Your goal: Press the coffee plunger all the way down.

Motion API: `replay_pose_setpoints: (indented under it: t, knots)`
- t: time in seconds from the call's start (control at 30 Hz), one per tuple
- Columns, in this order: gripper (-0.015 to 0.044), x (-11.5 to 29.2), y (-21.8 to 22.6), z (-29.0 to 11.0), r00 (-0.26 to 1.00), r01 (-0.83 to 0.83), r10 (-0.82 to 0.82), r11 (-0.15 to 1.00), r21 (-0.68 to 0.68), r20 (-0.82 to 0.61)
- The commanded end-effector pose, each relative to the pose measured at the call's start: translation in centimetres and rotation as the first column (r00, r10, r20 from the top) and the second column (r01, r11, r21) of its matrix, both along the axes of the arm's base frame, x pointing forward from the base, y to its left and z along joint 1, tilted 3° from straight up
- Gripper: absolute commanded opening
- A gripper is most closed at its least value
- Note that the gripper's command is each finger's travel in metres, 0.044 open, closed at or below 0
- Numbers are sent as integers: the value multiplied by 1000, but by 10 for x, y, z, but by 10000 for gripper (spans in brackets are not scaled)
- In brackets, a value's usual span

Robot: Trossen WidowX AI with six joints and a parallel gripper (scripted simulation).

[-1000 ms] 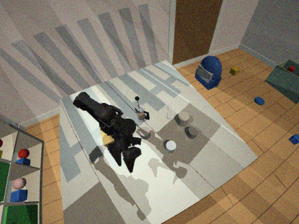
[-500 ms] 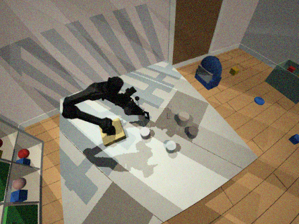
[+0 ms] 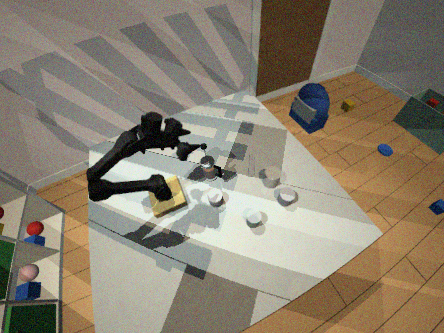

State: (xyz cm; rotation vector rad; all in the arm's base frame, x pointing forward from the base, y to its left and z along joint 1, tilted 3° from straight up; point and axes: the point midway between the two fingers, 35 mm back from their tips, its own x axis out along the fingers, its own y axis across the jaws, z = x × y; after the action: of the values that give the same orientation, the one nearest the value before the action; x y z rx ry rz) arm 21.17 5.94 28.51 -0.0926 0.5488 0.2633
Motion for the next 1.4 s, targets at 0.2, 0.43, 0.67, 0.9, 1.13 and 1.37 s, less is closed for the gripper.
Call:
replay_pose_setpoints:
  t: [0.2, 0.43, 0.67, 0.9, 1.13, 1.37]
  knots:
    - [440, -2, 1, -47, 1000, -4, 5, 1000, 14, -9]
    - [440, 5, 3, -51, 1000, -4, 4, 1000, 14, -9]
    - [440, 14, 5, -57, 1000, -4, 4, 1000, 14, -8]
    - [440, 23, 8, -62, 1000, -4, 4, 1000, 15, -7]
    - [440, 30, 10, -68, 1000, -3, 4, 1000, 15, -6]
    - [282, 31, 10, -68, 1000, -3, 4, 1000, 15, -6]
